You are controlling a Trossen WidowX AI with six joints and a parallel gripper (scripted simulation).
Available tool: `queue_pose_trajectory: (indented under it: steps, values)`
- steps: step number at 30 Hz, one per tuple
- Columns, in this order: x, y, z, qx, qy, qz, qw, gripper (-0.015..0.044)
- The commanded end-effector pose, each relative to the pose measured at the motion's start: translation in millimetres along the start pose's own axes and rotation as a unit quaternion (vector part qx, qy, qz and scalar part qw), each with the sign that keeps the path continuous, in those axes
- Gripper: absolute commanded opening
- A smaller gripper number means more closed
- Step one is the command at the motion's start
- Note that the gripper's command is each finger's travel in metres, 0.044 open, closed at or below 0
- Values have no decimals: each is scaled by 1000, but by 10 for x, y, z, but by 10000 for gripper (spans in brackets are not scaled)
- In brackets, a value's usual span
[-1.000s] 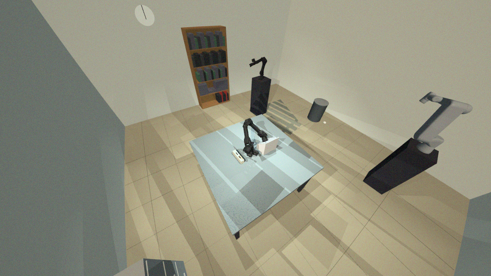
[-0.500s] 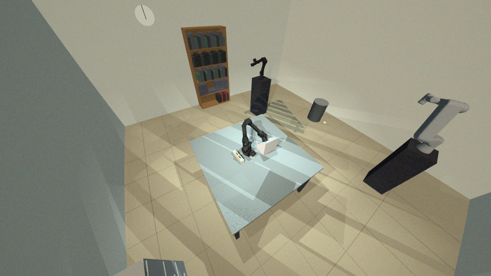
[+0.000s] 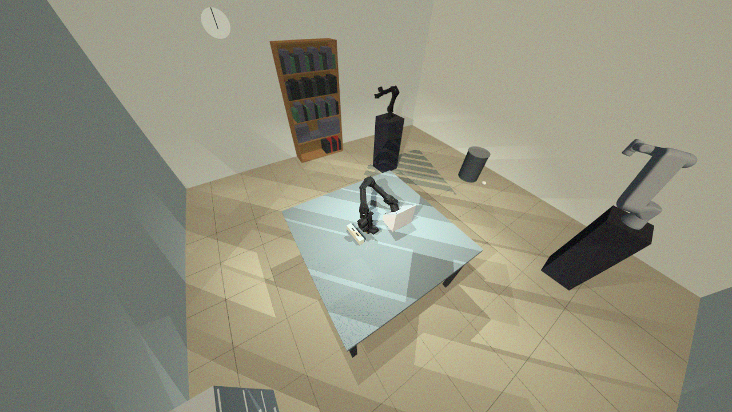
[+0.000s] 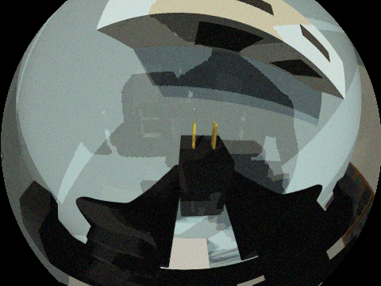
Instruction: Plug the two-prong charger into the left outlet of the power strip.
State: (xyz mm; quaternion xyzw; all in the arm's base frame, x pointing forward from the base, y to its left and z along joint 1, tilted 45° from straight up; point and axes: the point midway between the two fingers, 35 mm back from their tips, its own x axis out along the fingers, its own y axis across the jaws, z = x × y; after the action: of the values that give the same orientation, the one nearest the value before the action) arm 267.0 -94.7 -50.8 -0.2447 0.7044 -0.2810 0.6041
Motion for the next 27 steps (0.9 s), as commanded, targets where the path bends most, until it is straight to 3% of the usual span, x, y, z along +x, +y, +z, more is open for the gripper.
queue_pose_trajectory:
  steps: [1, 27]
  values:
    - [-1, -16, 49, 6, 0, -2, 1000, 0]
    - [-10, -69, 333, 22, 0, -2, 1000, 0]
